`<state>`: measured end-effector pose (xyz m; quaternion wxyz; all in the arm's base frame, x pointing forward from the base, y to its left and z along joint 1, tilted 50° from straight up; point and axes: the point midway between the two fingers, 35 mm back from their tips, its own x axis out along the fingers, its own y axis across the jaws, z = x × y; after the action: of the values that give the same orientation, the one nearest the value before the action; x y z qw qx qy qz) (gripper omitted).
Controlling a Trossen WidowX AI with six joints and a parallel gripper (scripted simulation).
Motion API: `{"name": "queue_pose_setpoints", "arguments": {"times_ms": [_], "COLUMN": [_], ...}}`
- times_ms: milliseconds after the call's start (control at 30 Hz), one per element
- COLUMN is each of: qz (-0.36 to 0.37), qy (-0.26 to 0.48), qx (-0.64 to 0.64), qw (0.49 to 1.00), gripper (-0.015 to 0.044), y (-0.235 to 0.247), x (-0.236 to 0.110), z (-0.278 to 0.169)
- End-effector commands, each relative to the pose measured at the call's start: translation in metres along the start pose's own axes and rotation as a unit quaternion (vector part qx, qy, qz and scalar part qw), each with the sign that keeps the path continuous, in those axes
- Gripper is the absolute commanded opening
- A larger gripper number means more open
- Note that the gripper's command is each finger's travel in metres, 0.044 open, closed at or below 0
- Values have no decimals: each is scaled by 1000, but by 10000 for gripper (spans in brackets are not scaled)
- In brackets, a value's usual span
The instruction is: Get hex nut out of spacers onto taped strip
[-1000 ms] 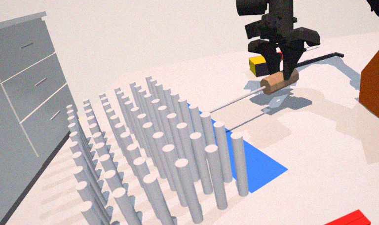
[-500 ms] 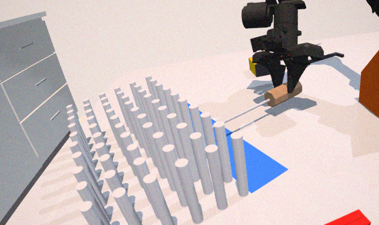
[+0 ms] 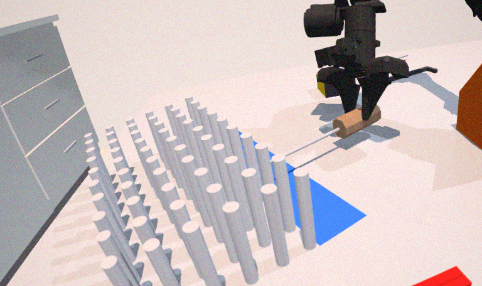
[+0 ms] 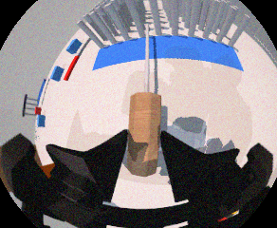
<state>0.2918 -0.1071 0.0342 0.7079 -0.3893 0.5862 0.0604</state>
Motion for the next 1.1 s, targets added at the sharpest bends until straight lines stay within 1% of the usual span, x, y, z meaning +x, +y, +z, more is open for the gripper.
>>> {"name": "queue_pose_setpoints", "arguments": {"times_ms": [0,1067], "qz": [1,0], "qy": [0,-1], "qx": [1,2], "qw": [1000,1000], "gripper": [0,0], "y": [0,-1], "x": [2,11], "z": [3,22]}}
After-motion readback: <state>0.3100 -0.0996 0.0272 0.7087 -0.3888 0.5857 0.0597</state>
